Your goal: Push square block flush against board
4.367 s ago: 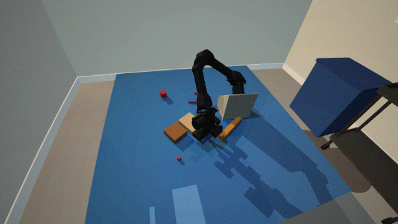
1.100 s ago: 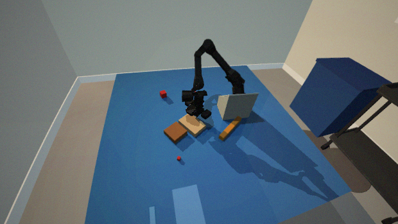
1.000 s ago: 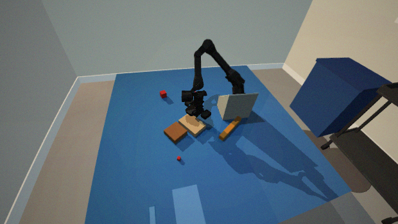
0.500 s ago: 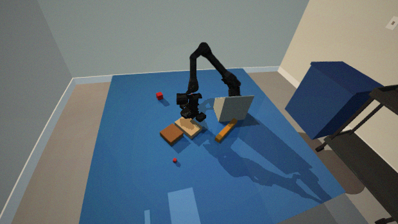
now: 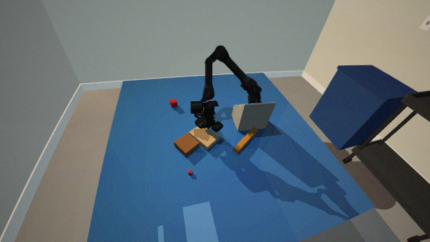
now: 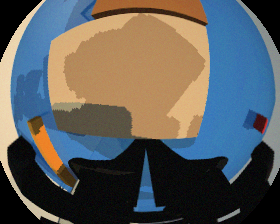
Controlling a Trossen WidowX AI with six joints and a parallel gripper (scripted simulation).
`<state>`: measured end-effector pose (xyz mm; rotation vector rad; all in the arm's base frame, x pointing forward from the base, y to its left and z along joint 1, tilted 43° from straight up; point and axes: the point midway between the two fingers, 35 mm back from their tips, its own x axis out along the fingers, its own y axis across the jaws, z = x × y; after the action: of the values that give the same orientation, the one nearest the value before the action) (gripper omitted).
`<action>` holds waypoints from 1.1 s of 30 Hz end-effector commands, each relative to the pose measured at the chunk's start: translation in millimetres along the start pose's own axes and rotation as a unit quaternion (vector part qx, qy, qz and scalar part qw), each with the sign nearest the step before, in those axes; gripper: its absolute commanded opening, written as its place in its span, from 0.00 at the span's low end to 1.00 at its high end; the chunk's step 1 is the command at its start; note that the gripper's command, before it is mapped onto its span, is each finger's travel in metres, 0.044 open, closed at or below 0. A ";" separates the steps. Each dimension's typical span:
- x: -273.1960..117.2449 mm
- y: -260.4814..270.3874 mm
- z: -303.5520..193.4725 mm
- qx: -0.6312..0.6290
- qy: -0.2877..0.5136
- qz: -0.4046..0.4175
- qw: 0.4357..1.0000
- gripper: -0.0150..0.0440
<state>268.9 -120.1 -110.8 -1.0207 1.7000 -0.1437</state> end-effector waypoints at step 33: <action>0.8 -1.3 -6.6 0.002 -0.002 0.000 1.000 0.25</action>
<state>267.5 -123.0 -112.0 -1.0169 1.7013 -0.1475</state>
